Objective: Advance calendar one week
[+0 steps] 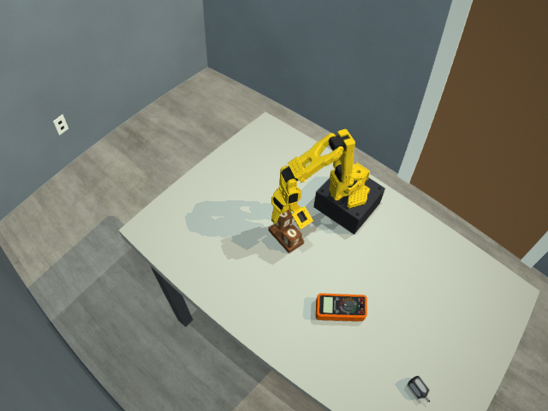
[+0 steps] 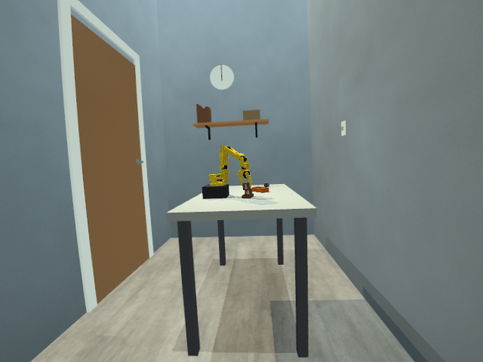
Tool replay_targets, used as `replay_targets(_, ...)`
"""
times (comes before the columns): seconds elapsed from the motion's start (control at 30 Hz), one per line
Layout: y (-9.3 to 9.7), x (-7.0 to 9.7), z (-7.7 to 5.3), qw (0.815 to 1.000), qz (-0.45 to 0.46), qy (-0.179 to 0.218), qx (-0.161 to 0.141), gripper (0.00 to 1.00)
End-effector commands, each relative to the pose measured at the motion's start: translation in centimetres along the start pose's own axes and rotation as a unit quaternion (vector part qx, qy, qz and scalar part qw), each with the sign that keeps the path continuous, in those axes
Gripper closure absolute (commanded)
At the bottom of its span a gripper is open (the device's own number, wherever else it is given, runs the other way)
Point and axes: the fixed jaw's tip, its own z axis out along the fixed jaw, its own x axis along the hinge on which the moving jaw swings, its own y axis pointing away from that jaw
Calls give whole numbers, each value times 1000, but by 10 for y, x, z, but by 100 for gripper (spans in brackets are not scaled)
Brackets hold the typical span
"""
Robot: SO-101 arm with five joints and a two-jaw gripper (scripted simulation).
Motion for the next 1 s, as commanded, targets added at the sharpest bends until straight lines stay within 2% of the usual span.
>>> replay_targets(0.0, 2, 1, 1, 1000, 1, -2, -2, 100)
replay_targets(0.97, 5, 1, 12, 1000, 3, -2, -2, 100)
